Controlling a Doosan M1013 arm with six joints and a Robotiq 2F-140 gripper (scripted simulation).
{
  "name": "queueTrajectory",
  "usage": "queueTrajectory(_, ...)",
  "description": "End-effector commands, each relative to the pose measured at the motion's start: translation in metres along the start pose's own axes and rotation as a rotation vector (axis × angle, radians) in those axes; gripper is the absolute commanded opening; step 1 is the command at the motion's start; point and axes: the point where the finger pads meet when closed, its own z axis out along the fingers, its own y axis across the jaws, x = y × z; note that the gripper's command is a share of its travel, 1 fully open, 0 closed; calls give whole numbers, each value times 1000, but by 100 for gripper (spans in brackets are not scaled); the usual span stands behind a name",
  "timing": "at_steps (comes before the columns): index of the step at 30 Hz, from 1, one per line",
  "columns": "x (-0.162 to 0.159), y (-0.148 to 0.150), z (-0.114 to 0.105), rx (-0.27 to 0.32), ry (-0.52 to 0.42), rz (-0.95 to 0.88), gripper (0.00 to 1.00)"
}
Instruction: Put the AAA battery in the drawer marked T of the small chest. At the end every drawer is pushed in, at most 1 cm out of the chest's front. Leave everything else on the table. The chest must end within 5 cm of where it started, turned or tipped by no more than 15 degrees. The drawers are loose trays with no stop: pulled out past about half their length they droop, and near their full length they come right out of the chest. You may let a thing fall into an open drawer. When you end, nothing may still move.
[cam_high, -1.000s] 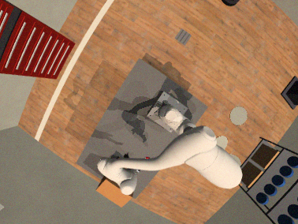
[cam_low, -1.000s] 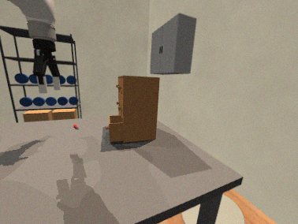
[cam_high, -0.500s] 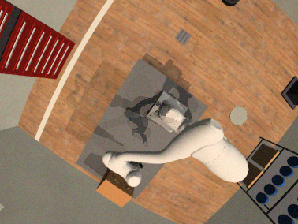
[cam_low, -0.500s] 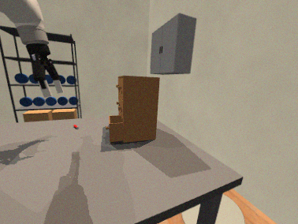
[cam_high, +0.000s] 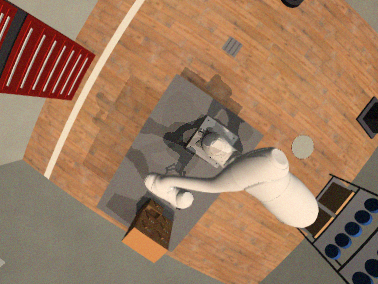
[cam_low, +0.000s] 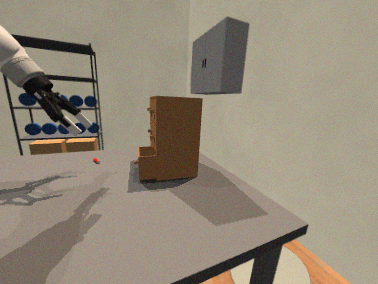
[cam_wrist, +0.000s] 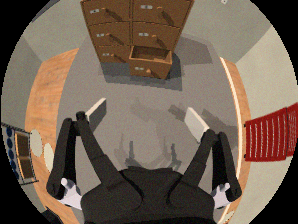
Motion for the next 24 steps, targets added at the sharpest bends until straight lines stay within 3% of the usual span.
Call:
queueTrajectory(1, -2, 0, 7, -12, 51, 2, 100)
queueTrajectory(12, -3, 8, 10, -35, 74, 3, 100)
queueTrajectory(24, -2, 1, 13, -14, 107, 2, 100)
